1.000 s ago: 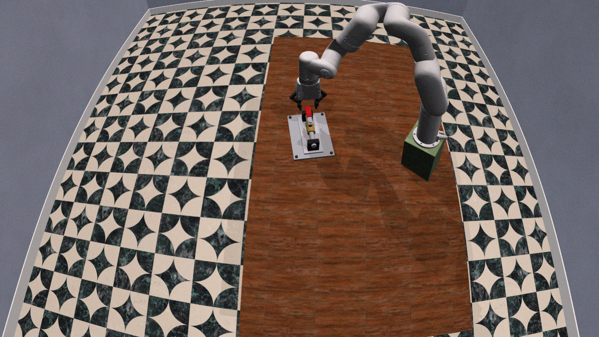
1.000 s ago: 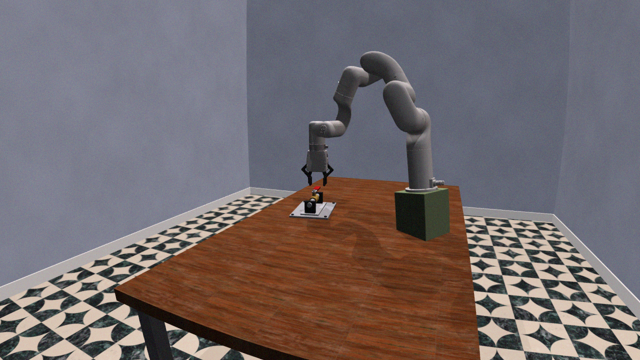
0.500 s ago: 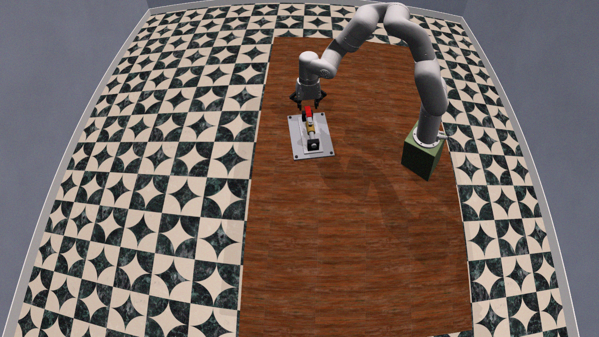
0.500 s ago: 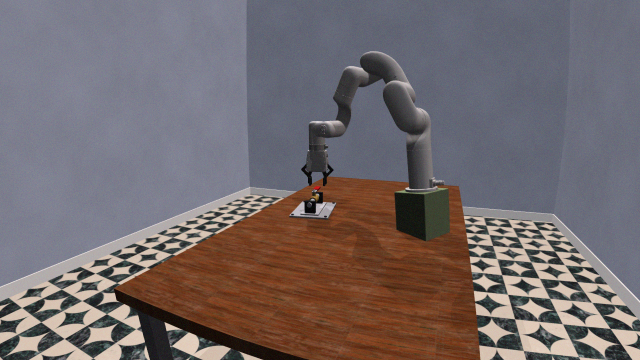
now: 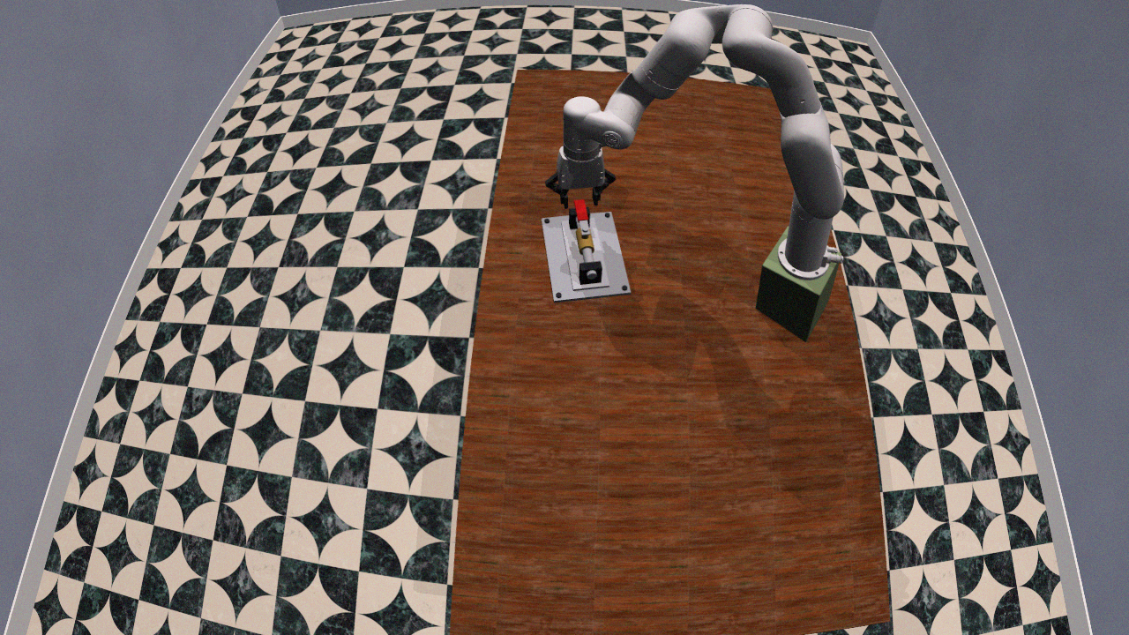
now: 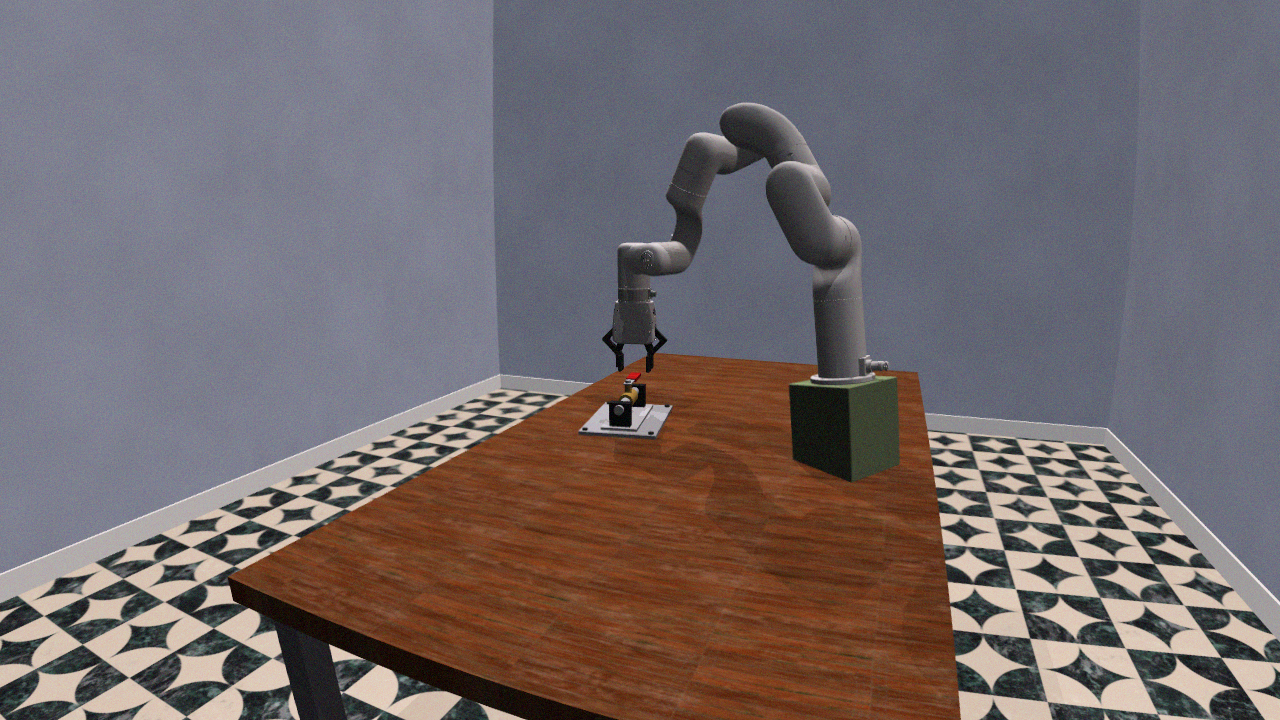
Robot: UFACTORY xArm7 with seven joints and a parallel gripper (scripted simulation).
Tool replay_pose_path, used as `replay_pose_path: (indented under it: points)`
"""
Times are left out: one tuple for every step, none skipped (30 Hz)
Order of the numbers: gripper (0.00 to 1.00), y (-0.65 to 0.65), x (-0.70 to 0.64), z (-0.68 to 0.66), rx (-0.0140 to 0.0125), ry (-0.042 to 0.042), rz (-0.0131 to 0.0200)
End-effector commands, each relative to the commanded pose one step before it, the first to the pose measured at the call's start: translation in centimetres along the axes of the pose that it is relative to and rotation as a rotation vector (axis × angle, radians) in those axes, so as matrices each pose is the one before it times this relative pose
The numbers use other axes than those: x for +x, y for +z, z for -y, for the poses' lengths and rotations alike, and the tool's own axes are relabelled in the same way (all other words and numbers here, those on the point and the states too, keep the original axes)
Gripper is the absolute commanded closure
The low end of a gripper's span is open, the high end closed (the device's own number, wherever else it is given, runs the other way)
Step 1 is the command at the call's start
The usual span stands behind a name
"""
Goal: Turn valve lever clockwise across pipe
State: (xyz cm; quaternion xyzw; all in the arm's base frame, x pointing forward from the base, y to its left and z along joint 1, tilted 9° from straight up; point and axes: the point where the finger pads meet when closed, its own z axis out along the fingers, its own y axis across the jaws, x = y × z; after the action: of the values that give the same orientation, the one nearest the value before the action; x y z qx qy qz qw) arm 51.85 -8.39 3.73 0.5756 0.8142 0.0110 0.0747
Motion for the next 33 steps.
replay_pose_path:
  points:
    - [0.32,-0.053,-0.076,-0.144,-0.00367,-0.00025,0.00187]
    - [0.32,0.0,0.0,0.0,0.0,0.0,0.0]
    - [0.32,0.0,0.0,0.0,0.0,0.0,0.0]
    - [0.32,0.037,0.0,0.0,0.0,0.0,0.0]
    - [0.32,0.041,0.0,0.0,0.0,0.0,0.0]
    - [0.32,0.045,0.0,0.0,0.0,0.0,0.0]
    - [0.32,0.048,0.0,0.0,0.0,0.0,0.0]
    - [0.32,0.052,0.0,0.0,0.0,0.0,0.0]
    - [0.32,0.055,0.0,0.0,0.0,0.0,0.0]
    - [0.32,0.058,0.0,0.0,0.0,0.0,0.0]
    - [0.32,0.061,0.0,0.0,0.0,0.0,0.0]
    - [0.32,0.064,0.0,0.0,0.0,0.0,0.0]
    - [0.32,0.066,0.0,0.0,0.0,0.0,0.0]
    - [0.32,0.069,0.0,0.0,0.0,0.0,0.0]
    - [0.32,0.071,0.0,0.0,0.0,0.0,0.0]
    - [0.32,0.072,0.0,0.0,0.0,0.0,0.0]
    - [0.32,0.073,0.0,0.0,0.0,0.0,0.0]
    - [0.32,0.074,0.0,0.0,0.0,0.0,0.0]
    - [0.32,0.0,0.0,0.0,0.0,0.0,0.0]
    - [0.32,0.0,0.0,0.0,0.0,0.0,0.0]
    - [0.32,0.075,0.0,0.0,0.0,0.0,0.0]
    - [0.32,0.075,0.0,0.0,0.0,0.0,0.0]
    - [0.32,0.075,0.0,0.0,0.0,0.0,0.0]
    - [0.32,0.075,0.0,0.0,0.0,0.0,0.0]
    - [0.32,0.074,0.0,0.0,0.0,0.0,0.0]
    - [0.32,0.072,0.0,0.0,0.0,0.0,0.0]
    - [0.32,0.071,0.0,0.0,0.0,0.0,0.0]
    - [0.32,0.069,0.0,0.0,0.0,0.0,0.0]
    - [0.32,0.068,0.0,0.0,0.0,0.0,0.0]
    - [0.32,0.065,0.0,0.0,0.0,0.0,0.0]
    - [0.32,0.063,0.0,0.0,0.0,0.0,0.0]
    - [0.32,0.06,0.0,0.0,0.0,0.0,0.0]
    - [0.32,0.057,0.0,0.0,0.0,0.0,0.0]
